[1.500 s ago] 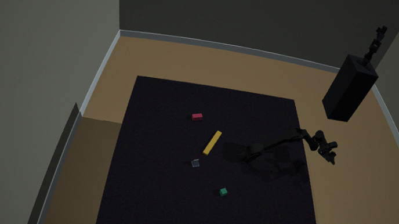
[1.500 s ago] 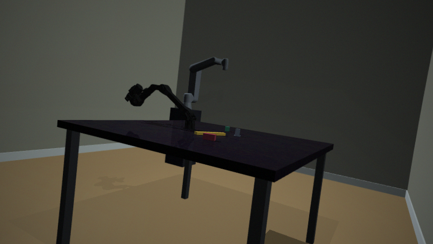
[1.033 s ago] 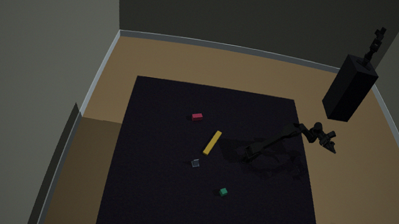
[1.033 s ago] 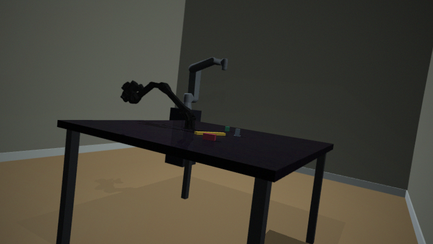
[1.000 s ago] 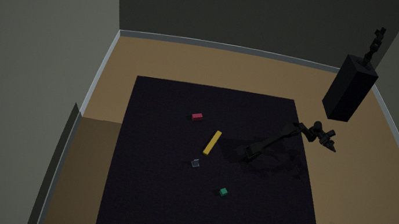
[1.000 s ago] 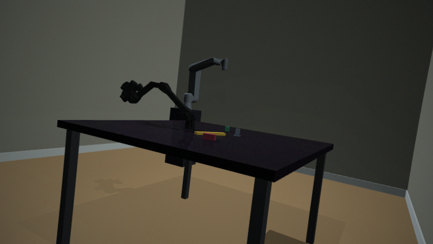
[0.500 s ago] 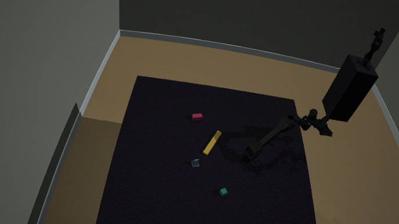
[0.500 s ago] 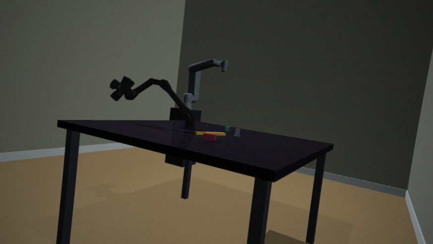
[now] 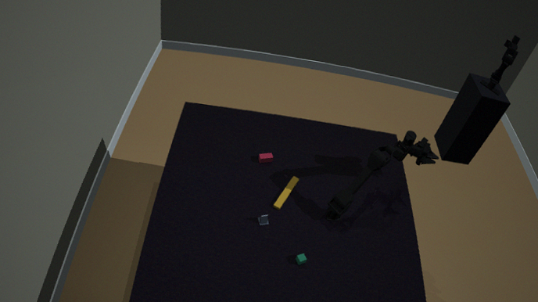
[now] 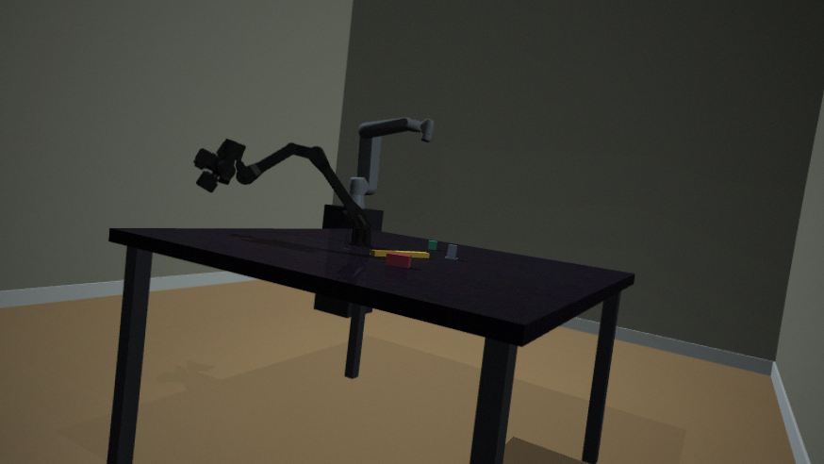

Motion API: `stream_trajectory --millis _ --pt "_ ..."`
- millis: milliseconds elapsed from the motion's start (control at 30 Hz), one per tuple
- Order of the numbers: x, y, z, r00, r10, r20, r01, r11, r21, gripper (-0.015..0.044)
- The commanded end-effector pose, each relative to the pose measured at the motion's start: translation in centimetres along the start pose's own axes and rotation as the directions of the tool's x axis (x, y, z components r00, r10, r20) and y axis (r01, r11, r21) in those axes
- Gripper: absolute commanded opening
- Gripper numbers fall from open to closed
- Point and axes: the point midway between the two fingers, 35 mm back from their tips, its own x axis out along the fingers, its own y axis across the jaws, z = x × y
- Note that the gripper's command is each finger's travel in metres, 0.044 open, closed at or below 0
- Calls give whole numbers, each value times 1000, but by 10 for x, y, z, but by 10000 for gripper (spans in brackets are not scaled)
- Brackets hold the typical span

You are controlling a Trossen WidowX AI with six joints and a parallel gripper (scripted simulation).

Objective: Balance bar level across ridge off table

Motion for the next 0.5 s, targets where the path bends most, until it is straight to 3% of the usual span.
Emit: stream_trajectory --millis 0,467 --pt "-27 6 15 997 48 59 -47 999 -18 315" --pt "-134 30 68 913 263 312 -191 951 -244 315"
